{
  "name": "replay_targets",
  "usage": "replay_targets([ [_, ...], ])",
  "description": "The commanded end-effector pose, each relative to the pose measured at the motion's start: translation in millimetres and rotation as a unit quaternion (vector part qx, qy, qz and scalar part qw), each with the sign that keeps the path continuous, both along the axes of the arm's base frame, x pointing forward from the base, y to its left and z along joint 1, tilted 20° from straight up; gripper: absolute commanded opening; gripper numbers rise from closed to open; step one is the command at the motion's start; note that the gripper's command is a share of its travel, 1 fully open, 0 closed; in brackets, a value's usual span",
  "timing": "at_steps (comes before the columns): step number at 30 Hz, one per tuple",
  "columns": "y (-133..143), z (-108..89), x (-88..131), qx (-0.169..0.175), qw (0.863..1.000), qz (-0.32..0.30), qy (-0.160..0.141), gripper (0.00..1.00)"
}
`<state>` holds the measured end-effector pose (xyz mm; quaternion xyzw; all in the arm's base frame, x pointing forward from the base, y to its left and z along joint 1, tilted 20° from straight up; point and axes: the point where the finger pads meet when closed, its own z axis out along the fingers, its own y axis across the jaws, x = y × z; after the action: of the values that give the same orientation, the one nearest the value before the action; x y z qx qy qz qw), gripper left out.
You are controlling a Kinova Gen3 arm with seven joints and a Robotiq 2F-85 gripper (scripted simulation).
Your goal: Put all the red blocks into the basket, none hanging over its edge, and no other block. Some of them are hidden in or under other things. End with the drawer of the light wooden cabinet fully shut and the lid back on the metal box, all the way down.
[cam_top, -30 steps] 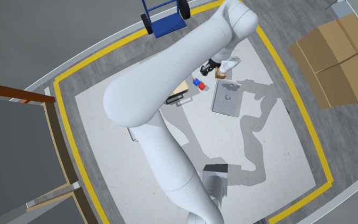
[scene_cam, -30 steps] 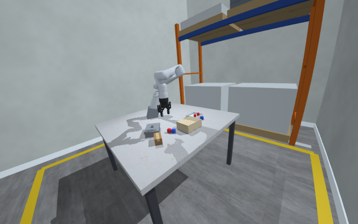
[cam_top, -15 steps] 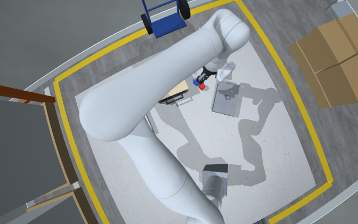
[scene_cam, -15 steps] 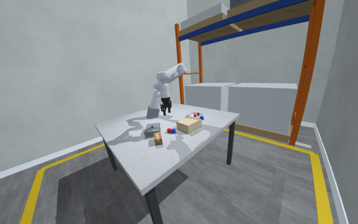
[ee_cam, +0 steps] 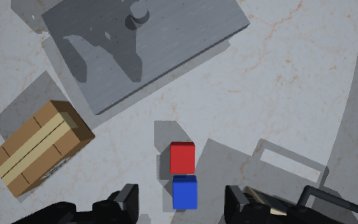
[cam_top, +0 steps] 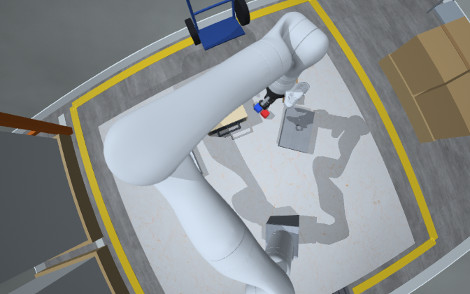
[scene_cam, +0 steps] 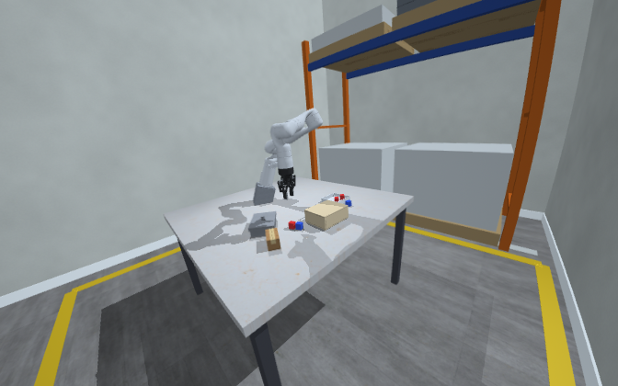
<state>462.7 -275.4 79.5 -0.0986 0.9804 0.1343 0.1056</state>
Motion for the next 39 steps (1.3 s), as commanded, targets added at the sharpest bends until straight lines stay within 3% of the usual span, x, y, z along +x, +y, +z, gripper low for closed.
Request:
replay_targets([
  [1, -0.6, 1.0, 0.1, -0.001, 1.000, 0.000, -0.001, 0.62],
  [30, -0.5, 0.5, 0.2, -0.001, 1.000, 0.000, -0.001, 0.62],
  [39, 2.0, -7.8, 1.8, -0.001, 1.000, 0.000, -0.001, 0.62],
])
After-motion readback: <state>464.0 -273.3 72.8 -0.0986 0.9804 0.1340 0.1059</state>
